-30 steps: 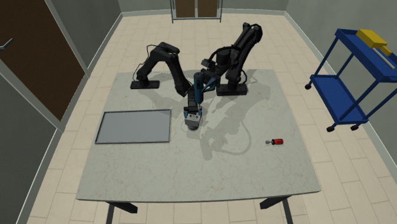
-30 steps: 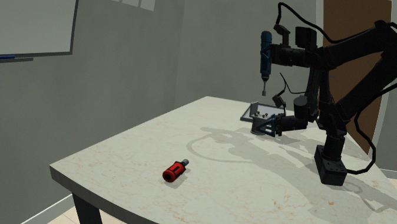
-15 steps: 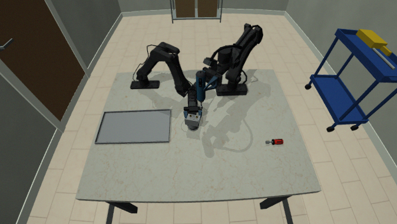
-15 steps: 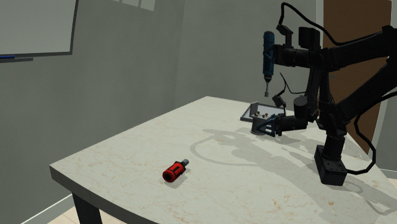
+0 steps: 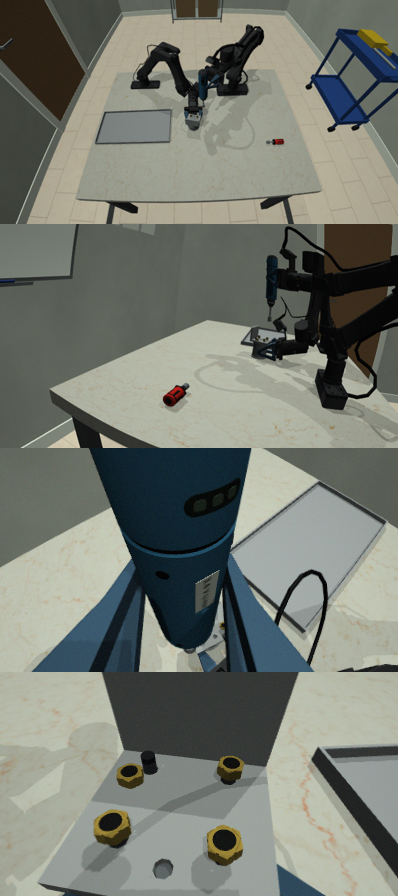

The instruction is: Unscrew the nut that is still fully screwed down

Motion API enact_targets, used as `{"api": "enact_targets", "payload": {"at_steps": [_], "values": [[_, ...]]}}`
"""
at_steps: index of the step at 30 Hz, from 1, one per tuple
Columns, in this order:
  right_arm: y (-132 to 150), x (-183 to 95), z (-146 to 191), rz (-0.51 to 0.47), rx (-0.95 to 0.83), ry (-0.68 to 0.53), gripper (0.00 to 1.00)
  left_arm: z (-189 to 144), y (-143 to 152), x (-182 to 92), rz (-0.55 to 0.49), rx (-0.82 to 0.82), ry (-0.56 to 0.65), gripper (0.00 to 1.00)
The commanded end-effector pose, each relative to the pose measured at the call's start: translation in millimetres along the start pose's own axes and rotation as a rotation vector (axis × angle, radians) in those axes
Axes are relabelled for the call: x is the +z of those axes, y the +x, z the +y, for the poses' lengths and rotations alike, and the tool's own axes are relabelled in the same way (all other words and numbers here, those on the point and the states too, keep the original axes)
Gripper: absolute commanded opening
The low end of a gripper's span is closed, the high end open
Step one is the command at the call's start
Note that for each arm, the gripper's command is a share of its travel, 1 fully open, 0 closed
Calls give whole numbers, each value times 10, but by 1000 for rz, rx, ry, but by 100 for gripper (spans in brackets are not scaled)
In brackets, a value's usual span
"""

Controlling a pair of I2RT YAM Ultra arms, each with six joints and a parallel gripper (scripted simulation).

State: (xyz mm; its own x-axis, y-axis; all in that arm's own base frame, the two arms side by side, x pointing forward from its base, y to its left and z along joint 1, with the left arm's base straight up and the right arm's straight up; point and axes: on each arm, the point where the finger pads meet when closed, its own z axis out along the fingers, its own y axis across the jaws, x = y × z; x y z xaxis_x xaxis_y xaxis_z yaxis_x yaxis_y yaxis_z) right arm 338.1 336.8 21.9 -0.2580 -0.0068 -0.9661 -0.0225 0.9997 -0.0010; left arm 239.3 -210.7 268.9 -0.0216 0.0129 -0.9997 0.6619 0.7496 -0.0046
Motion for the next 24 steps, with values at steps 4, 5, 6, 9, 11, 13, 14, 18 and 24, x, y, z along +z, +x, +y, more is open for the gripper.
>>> {"api": "enact_targets", "payload": {"at_steps": [4,5,6,9,11,13,14,18,24], "values": [[-159,27,63,-25,43,1,59,-30,-406,-110,-126,3,6,42],[-159,27,63,-25,43,1,59,-30,-406,-110,-126,3,6,42],[-159,27,63,-25,43,1,59,-29,-357,-119,-116,3,6,42],[-159,27,63,-25,43,1,59,-29,-372,-158,-120,3,6,42],[-159,27,63,-25,43,1,59,-28,-375,-184,-120,3,6,42],[-159,27,63,-25,43,1,59,-27,-346,-206,-115,3,6,42],[-159,27,63,-25,43,1,59,-27,-351,-220,-116,3,6,42],[-159,27,63,-25,43,1,59,-27,-377,-261,-121,3,6,42],[-159,27,63,-25,43,1,59,-27,-364,-269,-119,3,6,42]]}}
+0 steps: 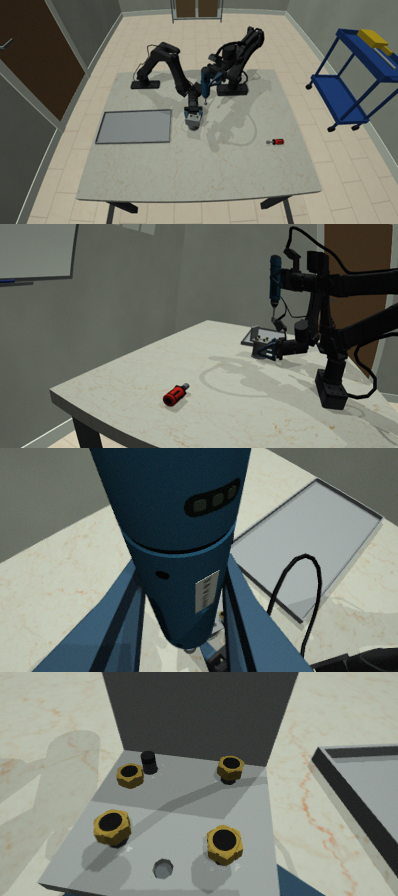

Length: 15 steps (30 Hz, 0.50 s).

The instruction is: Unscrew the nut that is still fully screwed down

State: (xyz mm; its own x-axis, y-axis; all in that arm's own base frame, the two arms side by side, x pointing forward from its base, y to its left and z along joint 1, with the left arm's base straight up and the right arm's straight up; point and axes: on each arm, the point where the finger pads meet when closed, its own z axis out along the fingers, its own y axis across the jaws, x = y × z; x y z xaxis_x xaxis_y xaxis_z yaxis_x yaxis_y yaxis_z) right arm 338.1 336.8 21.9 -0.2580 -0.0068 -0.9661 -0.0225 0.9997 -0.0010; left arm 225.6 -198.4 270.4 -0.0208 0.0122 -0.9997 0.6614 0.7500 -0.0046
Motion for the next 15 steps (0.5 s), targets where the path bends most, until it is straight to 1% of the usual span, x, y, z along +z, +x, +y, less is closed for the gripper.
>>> {"api": "enact_targets", "payload": {"at_steps": [1,4,6,15], "values": [[-159,27,63,-25,43,1,59,-29,-342,-87,-116,3,6,42],[-159,27,63,-25,43,1,59,-28,-308,-95,-109,3,6,42],[-159,27,63,-25,43,1,59,-29,-369,-111,-121,3,6,42],[-159,27,63,-25,43,1,59,-28,-337,-124,-115,3,6,42]]}}
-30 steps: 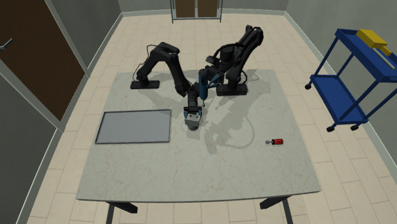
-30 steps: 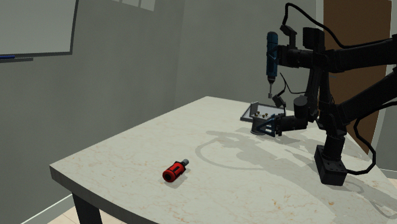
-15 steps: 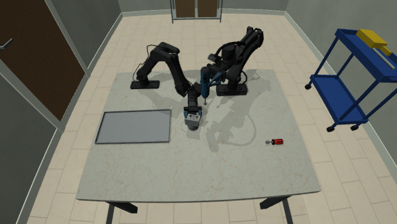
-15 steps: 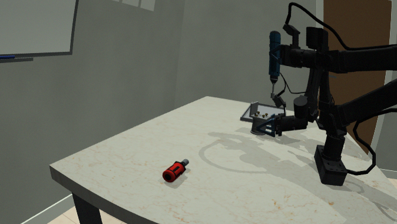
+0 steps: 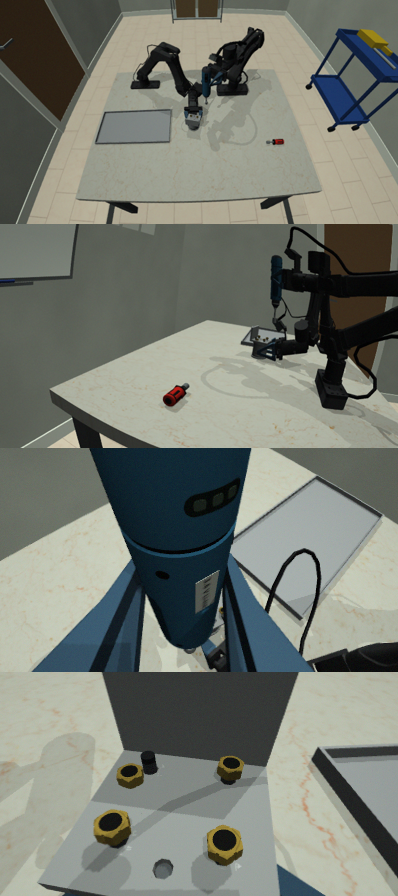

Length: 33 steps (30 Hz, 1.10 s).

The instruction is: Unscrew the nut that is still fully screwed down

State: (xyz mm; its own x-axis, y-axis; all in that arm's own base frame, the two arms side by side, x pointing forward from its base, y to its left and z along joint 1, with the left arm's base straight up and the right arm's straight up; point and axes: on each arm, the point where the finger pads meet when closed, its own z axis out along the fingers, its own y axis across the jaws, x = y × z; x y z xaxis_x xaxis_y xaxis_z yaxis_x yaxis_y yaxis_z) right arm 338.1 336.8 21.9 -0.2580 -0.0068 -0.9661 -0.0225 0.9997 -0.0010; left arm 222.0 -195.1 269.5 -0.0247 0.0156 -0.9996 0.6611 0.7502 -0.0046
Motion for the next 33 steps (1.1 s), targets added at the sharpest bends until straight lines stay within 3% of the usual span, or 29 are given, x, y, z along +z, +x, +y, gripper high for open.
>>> {"api": "enact_targets", "payload": {"at_steps": [1,33], "values": [[-159,27,63,-25,43,1,59,-29,-354,-78,-122,4,6,42],[-159,27,63,-25,43,1,59,-30,-484,-112,-159,11,6,42]]}}
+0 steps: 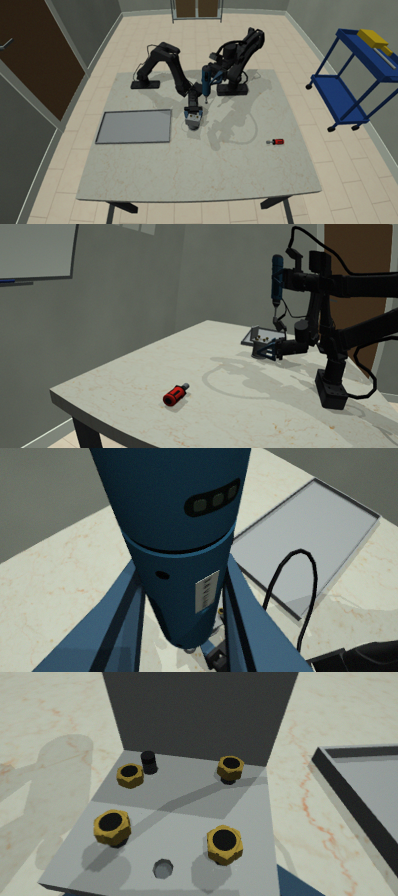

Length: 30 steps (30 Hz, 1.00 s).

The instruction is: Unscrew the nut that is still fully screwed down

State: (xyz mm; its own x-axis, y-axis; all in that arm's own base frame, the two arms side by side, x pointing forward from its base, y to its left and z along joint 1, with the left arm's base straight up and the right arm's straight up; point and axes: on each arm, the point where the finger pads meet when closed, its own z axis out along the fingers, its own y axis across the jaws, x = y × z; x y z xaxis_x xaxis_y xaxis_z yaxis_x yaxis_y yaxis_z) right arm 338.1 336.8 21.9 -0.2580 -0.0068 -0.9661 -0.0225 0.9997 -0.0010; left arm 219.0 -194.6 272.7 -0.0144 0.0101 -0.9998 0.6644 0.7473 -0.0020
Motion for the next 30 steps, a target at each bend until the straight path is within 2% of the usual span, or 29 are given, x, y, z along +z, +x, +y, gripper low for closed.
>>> {"api": "enact_targets", "payload": {"at_steps": [1,30], "values": [[-159,27,63,-25,43,1,59,-12,-454,-80,-148,9,2,42],[-159,27,63,-25,43,1,59,-3,-442,-37,-143,10,-2,42]]}}
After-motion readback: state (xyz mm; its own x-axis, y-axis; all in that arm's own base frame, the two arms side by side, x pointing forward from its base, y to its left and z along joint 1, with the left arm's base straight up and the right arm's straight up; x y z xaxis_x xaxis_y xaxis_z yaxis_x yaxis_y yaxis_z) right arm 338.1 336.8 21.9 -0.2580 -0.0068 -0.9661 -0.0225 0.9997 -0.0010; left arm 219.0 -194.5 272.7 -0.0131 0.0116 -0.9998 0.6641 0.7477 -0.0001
